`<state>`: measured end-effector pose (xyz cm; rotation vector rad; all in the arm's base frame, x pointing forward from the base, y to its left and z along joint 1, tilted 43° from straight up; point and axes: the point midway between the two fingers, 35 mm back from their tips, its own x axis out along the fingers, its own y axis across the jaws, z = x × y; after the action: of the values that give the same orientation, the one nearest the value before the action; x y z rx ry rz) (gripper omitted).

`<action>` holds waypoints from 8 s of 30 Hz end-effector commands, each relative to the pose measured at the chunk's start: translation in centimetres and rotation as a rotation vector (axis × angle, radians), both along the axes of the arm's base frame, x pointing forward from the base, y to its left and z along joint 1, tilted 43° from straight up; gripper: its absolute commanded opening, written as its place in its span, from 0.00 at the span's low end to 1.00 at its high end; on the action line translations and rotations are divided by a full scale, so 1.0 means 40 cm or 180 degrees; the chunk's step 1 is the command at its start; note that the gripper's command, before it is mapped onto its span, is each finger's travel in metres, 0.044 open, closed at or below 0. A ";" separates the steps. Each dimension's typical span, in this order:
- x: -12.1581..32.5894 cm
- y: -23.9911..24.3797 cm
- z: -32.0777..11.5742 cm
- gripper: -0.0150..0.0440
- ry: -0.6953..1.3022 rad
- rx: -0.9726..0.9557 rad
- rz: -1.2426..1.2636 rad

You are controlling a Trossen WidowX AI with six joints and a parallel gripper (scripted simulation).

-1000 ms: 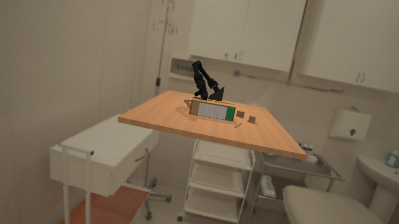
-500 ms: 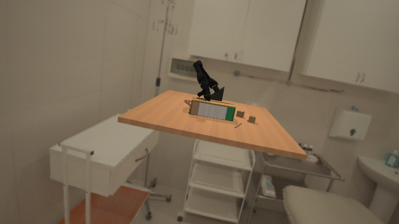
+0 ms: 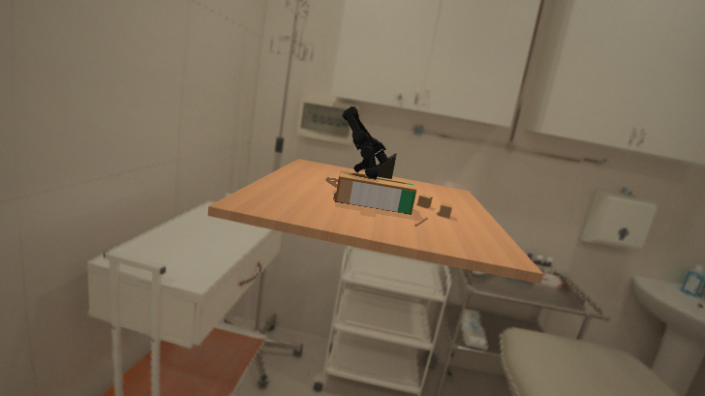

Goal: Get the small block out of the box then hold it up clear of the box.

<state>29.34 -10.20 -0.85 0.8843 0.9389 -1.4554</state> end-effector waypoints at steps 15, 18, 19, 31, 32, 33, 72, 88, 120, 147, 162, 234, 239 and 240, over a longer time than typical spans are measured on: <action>-0.004 0.004 -0.004 0.93 -0.0006 0.0009 -0.0006; -0.004 0.009 -0.009 0.93 -0.0006 0.0010 -0.0006; -0.004 0.011 -0.011 0.93 -0.0006 0.0010 -0.0006; -0.002 0.012 -0.012 0.93 -0.0006 0.0010 -0.0006; -0.002 0.007 -0.007 0.93 -0.0006 0.0010 -0.0006; -0.001 0.006 -0.006 0.93 -0.0006 0.0009 -0.0006; -0.002 0.037 -0.034 0.93 -0.0006 0.0012 -0.0006; -0.002 0.050 -0.046 0.93 -0.0006 0.0013 -0.0006; -0.003 0.066 -0.061 0.93 -0.0006 0.0014 -0.0006; -0.004 0.115 -0.106 0.93 -0.0007 0.0018 -0.0006; -0.005 0.183 -0.168 0.93 -0.0008 0.0024 -0.0006; -0.063 0.442 -0.159 0.74 0.4514 -0.0462 0.8178; -0.071 0.450 -0.161 0.74 0.5178 -0.0495 0.8815; -0.072 0.451 -0.161 0.74 0.5313 -0.0494 0.8934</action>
<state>27.75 7.51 -6.85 -1.1089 1.5472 0.1899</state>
